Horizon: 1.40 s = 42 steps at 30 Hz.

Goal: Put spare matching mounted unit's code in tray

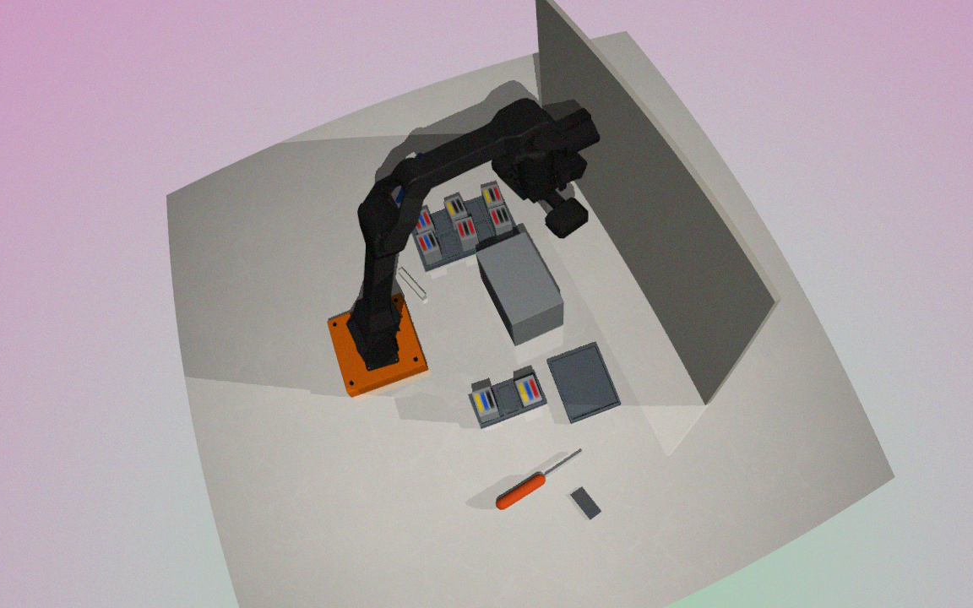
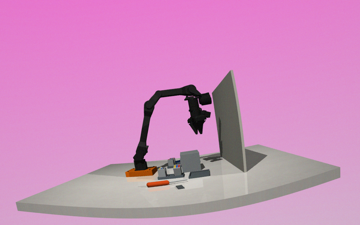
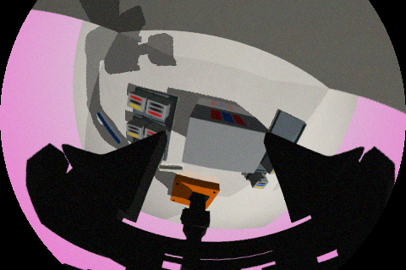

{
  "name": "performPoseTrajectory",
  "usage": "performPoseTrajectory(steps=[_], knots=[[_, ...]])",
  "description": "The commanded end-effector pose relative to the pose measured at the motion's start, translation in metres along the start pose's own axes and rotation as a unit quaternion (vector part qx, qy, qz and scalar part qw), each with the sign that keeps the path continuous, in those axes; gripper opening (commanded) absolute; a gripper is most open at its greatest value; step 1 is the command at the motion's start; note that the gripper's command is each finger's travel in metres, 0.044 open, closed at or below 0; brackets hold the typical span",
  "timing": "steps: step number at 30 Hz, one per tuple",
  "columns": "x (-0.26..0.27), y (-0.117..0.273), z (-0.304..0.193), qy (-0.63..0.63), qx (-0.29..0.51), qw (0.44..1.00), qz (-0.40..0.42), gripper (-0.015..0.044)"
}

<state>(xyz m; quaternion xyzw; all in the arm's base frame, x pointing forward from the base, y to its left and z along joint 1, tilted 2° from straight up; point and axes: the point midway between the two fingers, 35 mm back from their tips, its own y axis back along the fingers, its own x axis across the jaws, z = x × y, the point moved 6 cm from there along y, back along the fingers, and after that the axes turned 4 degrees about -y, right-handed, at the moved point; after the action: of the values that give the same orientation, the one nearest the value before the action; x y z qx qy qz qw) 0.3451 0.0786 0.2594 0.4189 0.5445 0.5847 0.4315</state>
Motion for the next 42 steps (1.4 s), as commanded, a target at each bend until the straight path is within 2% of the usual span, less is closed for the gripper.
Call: performPoseTrajectory(steps=[1, 7, 14, 20, 25, 26, 42], knots=[[0.066, -0.007, -0.020, 0.153, 0.003, 0.988, 0.007, 0.0440], [0.149, -0.023, -0.078, 0.388, 0.008, 0.921, 0.016, 0.0440], [0.204, -0.044, -0.158, 0.611, 0.012, 0.791, 0.025, 0.0440], [0.205, -0.044, -0.161, 0.617, 0.012, 0.787, 0.025, 0.0440], [0.204, -0.075, -0.156, 0.617, 0.012, 0.787, 0.025, 0.0309], [0.203, -0.082, -0.155, 0.617, 0.012, 0.787, 0.025, 0.0300], [0.204, -0.095, -0.154, 0.617, 0.012, 0.787, 0.025, 0.0300]])
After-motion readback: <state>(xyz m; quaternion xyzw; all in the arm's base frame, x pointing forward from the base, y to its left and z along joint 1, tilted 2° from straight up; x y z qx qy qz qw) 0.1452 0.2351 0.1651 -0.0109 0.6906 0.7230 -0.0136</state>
